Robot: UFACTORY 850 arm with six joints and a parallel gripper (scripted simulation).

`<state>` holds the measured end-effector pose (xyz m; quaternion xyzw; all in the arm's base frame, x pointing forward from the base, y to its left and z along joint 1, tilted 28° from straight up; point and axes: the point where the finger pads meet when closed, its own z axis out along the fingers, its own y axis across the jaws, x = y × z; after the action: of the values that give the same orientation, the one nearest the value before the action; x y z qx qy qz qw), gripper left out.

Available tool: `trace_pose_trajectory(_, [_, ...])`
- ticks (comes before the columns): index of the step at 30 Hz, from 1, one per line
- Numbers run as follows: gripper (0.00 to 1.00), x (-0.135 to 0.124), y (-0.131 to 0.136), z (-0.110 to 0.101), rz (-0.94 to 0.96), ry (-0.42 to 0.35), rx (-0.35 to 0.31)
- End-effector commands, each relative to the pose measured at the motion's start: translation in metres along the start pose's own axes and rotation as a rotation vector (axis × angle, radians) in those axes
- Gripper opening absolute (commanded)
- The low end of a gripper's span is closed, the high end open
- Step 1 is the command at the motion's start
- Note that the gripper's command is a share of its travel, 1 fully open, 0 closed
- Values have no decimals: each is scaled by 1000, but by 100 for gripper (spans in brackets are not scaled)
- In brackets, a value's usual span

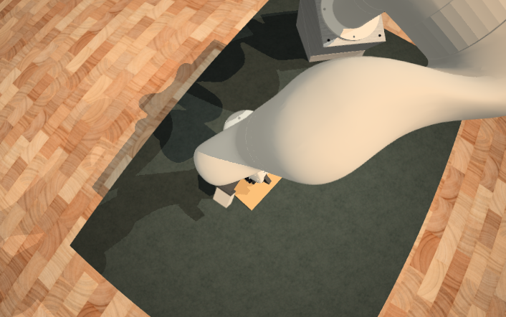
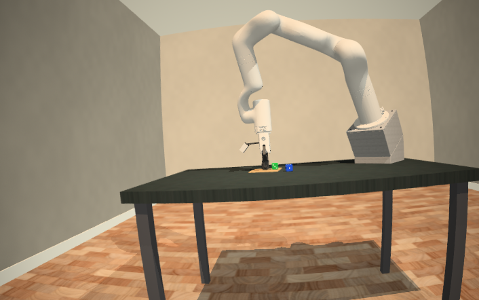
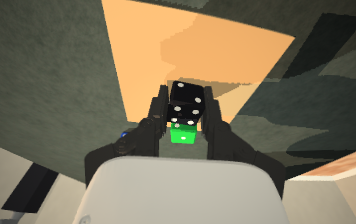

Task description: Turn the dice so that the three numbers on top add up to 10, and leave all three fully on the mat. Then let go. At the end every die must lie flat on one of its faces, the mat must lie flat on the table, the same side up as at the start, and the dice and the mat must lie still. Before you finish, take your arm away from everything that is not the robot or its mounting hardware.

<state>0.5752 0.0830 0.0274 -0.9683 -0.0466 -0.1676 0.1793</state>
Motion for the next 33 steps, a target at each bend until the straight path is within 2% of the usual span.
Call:
trace_pose_trajectory(1, [27, 1, 0, 0, 0, 1, 0])
trace_pose_trajectory(33, [27, 1, 0, 3, 0, 1, 0])
